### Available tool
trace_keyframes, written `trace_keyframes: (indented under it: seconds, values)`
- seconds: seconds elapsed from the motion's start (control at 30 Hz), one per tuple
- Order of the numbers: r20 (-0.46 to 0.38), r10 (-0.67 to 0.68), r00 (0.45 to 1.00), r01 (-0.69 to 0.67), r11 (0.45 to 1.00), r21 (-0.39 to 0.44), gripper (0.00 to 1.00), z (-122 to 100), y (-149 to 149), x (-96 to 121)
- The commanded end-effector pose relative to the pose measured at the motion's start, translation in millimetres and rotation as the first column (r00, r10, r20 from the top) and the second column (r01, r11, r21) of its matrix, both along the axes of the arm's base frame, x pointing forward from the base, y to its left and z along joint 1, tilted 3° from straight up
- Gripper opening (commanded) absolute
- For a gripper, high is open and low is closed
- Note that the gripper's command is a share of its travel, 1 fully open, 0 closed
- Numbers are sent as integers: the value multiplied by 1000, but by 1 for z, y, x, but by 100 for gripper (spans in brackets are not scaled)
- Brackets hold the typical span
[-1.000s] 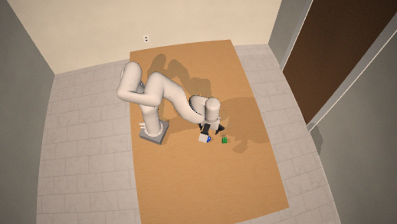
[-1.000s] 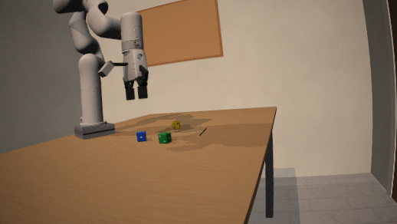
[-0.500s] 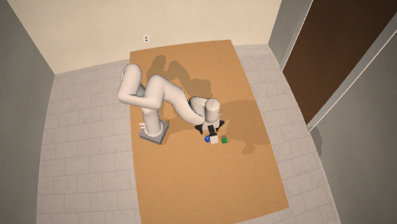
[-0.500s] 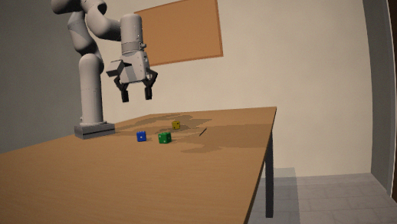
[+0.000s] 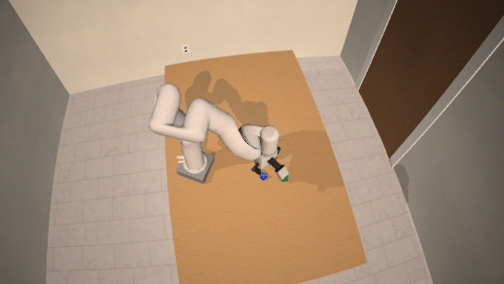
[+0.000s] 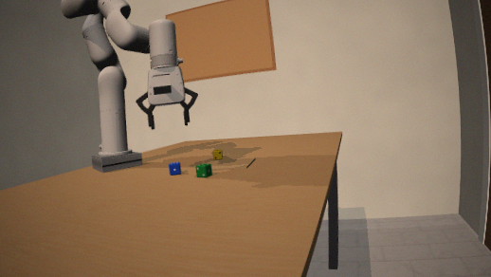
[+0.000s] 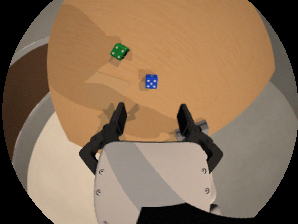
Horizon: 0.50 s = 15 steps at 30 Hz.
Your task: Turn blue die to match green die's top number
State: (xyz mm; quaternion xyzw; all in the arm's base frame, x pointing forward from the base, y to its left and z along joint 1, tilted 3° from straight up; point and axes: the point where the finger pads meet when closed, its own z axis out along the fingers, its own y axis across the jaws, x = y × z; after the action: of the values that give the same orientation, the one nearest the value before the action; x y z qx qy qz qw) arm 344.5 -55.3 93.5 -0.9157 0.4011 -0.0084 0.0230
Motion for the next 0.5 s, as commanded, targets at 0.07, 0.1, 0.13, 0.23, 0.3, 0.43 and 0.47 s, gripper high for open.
trace_keyframes:
  seconds: [0.07,0.1,0.13,0.23,0.3,0.43,0.47]
  values:
    - [4,173,985,-173,985,6,100,-1,0,1]
    - [4,186,982,-186,982,5,100,-2,0,1]
    - [8,273,962,-273,962,2,100,-3,0,1]
    - [10,356,934,-356,934,-2,100,-5,0,1]
    - [13,436,900,-436,900,-5,100,-6,1,1]
    - [17,579,815,-579,815,-13,100,-9,1,1]
    - [17,613,790,-613,790,-15,100,-10,1,1]
